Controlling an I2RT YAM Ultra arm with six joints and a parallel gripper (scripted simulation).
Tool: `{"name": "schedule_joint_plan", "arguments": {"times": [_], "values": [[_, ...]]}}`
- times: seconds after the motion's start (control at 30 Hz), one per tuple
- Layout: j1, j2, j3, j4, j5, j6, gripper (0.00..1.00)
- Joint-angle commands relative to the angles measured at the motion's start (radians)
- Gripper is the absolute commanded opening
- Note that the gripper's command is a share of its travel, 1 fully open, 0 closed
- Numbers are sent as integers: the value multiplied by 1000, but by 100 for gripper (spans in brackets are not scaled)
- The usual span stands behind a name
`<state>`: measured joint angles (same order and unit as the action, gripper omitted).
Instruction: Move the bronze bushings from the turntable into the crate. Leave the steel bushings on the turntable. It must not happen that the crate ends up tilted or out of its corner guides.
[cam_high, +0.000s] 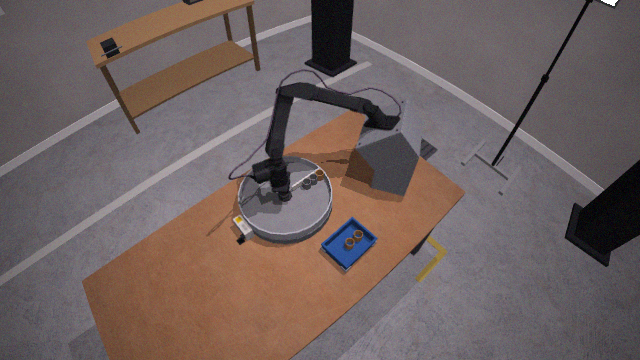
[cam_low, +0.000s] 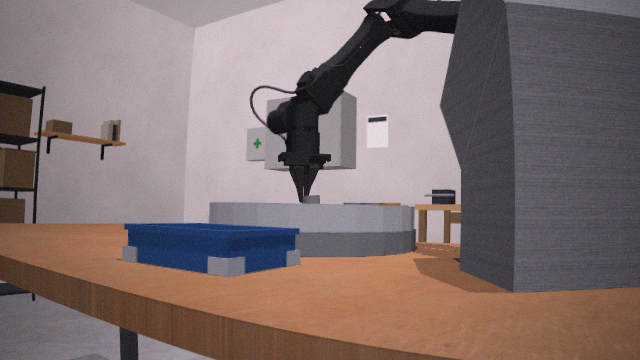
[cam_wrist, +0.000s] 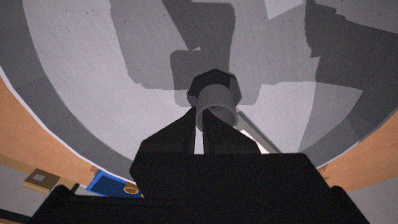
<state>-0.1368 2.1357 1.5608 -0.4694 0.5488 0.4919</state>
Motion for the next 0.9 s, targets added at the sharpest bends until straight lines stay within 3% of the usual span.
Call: {"name": "schedule_joint_plan", "arguments": {"times": [0.0, 0.87], "values": [[15, 2, 11, 16, -1, -10, 0], [10, 1, -9, 28, -4, -14, 0]]}}
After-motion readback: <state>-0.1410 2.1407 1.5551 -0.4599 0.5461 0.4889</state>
